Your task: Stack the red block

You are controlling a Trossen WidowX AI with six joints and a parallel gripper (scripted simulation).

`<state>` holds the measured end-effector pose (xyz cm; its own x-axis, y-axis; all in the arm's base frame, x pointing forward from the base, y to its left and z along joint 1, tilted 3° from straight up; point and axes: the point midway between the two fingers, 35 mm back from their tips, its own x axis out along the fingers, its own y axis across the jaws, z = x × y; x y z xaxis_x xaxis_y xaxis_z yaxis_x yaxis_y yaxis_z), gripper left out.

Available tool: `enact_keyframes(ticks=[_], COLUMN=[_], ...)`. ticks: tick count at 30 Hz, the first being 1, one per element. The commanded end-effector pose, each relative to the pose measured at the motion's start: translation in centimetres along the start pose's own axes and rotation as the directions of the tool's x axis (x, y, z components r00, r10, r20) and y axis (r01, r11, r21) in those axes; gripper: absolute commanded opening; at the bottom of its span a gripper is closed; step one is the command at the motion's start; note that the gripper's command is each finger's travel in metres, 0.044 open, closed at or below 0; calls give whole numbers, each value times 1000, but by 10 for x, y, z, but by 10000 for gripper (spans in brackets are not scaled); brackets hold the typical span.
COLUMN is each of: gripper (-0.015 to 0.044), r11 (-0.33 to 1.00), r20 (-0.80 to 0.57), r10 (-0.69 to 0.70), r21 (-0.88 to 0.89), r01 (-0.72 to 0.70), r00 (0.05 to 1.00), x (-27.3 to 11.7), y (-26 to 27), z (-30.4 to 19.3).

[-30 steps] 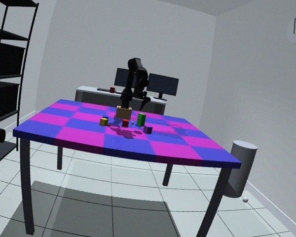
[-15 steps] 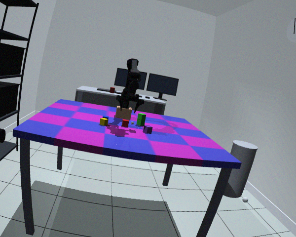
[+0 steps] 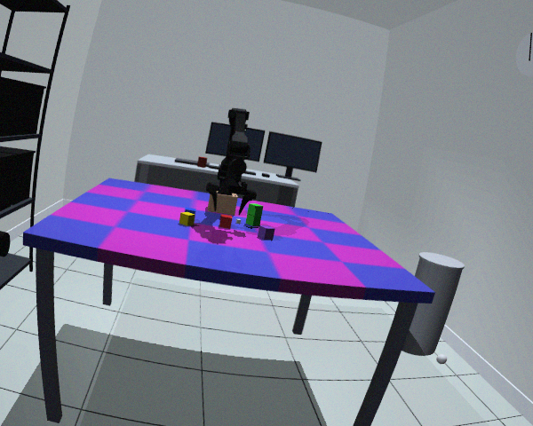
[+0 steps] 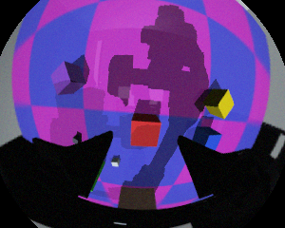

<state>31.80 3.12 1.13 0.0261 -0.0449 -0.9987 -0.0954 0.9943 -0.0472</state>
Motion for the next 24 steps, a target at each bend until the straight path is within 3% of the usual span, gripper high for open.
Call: enact_keyframes(ticks=[1,24], gripper=[440,440], r11=[1000,1000], r20=[-11,-11], r10=[5,5], r21=[-6,-6], r01=[-5,-5], r00=[1000,1000], x=[8,45], y=[1,1], z=[-3,-4])
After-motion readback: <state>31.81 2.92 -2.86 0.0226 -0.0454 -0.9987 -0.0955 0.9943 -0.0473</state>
